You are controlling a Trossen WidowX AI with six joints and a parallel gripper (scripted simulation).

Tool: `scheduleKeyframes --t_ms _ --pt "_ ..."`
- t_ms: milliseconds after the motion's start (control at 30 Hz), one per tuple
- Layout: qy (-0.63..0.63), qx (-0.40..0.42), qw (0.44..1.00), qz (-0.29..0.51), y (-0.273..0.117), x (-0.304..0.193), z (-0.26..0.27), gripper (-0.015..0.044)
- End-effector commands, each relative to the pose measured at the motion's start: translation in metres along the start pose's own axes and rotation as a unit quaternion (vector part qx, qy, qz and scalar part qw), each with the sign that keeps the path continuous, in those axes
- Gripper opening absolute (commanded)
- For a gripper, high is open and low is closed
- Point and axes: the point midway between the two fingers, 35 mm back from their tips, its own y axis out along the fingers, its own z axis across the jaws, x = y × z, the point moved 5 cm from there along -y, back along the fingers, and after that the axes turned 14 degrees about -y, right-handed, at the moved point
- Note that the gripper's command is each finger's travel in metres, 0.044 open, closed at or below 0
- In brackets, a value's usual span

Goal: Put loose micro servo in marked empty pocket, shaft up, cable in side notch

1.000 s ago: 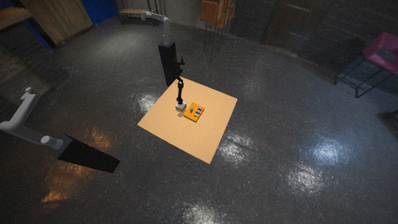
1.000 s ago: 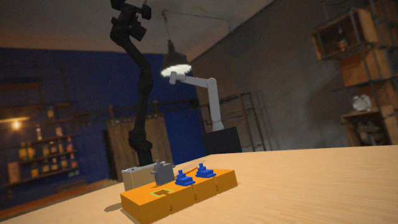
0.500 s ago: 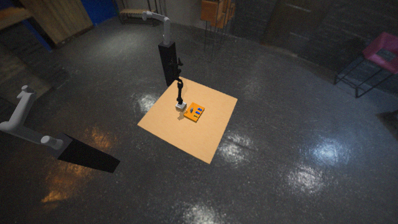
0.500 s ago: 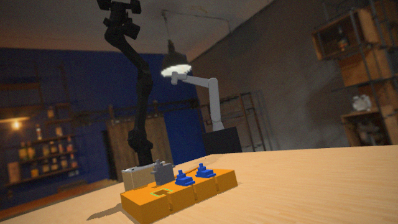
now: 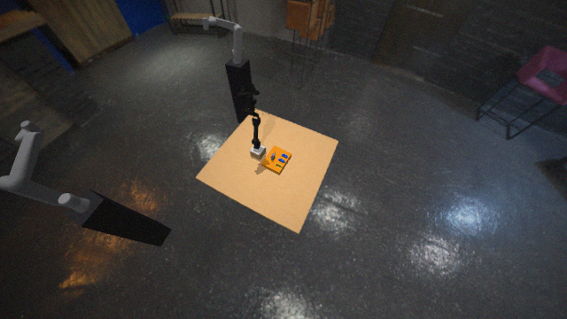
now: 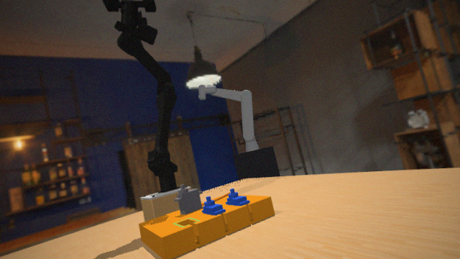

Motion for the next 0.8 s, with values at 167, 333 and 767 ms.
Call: scheduleKeyframes --t_ms 167,333,767 --pt "-0.001 -0.024 0.999 0.028 -0.006 -0.015 -0.011 0.0440" --pt "-0.006 -0.037 0.998 0.050 -0.011 -0.025 -0.016 0.0440" --pt "-0.020 -0.069 0.993 0.099 -0.024 -0.051 -0.029 0.0440"
